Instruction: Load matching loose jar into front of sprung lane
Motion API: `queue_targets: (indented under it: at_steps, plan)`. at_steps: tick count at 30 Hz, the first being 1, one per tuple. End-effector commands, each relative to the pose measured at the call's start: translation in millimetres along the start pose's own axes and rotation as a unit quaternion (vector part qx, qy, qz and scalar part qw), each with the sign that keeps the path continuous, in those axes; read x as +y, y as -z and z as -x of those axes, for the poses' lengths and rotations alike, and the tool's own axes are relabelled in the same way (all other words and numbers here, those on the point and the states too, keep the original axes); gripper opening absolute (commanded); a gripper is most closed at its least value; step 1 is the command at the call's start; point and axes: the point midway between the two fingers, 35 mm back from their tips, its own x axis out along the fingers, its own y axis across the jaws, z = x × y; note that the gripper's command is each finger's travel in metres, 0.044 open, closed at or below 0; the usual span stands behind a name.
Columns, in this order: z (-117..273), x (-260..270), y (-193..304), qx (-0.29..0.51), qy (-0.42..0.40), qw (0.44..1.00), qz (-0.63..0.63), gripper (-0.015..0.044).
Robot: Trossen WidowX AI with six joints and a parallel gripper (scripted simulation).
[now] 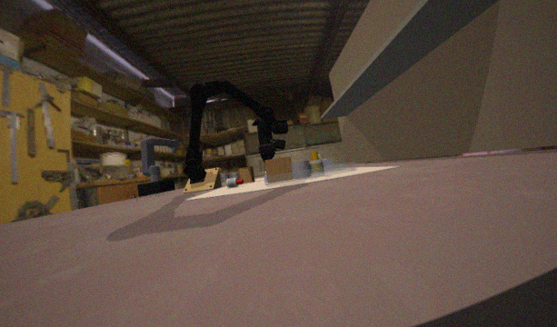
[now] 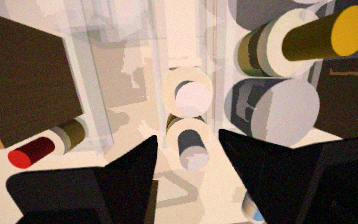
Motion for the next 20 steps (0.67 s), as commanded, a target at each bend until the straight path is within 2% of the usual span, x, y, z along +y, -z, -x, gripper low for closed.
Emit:
queue_targets:
  at_steps: [1, 8, 20]
  plan:
    - [12, 1, -2, -0.004, -0.002, 1.000, -0.003, 0.0283]
    - [15, 1, 4, -0.004, -0.002, 1.000, -0.003, 0.0283]
    - [16, 2, 45, -0.003, -0.003, 1.000, -0.002, 0.0283]
